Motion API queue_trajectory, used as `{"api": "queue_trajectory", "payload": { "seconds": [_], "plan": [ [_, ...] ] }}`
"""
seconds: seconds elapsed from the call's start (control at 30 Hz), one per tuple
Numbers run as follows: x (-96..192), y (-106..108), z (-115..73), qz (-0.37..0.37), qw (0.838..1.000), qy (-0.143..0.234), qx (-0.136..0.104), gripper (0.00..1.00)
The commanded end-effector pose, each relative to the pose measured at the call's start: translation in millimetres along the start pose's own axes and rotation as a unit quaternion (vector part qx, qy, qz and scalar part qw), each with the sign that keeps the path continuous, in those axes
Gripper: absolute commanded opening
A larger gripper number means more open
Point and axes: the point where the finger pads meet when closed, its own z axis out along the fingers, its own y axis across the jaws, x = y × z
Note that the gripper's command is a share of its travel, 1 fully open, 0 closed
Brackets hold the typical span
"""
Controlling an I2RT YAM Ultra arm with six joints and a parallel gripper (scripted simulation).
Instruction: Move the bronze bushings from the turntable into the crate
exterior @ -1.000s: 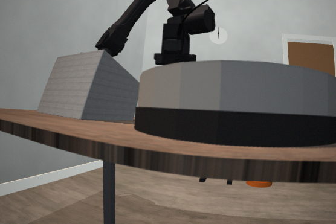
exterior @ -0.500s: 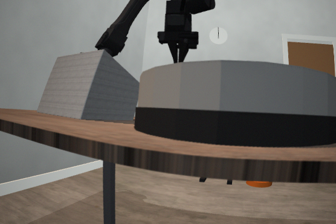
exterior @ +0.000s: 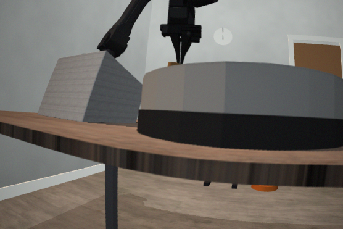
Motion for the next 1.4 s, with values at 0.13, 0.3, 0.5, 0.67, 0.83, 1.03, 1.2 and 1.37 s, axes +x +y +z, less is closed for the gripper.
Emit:
{"api": "queue_trajectory", "payload": {
  "seconds": [0.13, 0.3, 0.5, 0.67, 0.83, 1.03, 1.2, 1.37],
  "plan": [
    [-6.9, 4.8, -16.7, -0.002, 1.0, -0.016, -0.012, 0.0],
    [-6.9, 4.8, -16.7, -0.002, 1.0, -0.016, -0.012, 0.0],
    [-6.9, 4.8, -16.7, -0.002, 1.0, -0.016, -0.012, 0.0],
    [-6.9, 4.8, -16.7, -0.002, 1.0, -0.016, -0.012, 0.0],
    [-6.9, 4.8, -16.7, -0.002, 1.0, -0.016, -0.012, 0.0],
    [-6.9, 4.8, -16.7, -0.002, 1.0, -0.016, -0.012, 0.0],
    [-3.3, 7.0, -15.8, -0.001, 1.0, -0.015, -0.01, 0.0],
    [6.3, 13.1, -14.7, -0.005, 1.0, -0.012, -0.011, 0.0]
  ]
}}
